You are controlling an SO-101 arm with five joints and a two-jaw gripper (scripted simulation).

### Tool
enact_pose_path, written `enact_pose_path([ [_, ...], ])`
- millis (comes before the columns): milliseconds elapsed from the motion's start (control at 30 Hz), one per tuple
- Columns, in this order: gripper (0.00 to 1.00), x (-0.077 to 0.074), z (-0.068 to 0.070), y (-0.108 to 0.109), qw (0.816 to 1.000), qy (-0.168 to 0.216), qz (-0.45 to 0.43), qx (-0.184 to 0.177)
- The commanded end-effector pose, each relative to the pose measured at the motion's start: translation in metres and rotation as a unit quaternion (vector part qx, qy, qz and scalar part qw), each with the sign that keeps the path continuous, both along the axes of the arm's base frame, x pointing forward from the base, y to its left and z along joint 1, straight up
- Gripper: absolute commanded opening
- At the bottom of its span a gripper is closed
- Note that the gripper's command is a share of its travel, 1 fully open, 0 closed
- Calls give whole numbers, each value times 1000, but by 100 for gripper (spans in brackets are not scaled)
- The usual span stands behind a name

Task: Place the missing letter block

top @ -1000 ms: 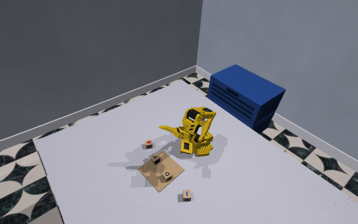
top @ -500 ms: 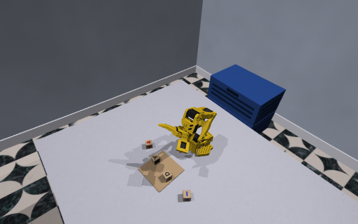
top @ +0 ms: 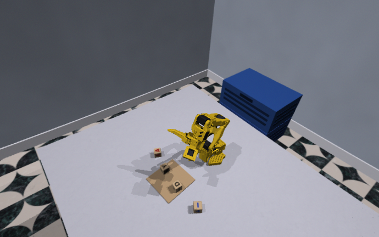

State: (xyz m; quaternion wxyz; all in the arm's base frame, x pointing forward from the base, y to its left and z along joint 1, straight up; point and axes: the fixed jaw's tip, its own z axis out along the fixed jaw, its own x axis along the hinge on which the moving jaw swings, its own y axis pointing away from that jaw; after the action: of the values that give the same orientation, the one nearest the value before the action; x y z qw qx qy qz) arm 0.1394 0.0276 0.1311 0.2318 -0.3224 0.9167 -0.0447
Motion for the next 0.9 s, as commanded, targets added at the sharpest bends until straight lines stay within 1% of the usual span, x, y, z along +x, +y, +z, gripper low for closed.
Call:
enact_pose_path([
  [0, 100, 1, 5, -1, 1000, -13, -14, 7],
  [167, 100, 1, 5, -2, 1000, -12, -18, 9],
  [433, 100, 1, 4, -6, 997, -4, -72, 26],
  [733, 100, 1, 4, -7, 996, -2, -84, 30],
  [867, 100, 1, 3, -10, 993, 1, -109, 39],
])
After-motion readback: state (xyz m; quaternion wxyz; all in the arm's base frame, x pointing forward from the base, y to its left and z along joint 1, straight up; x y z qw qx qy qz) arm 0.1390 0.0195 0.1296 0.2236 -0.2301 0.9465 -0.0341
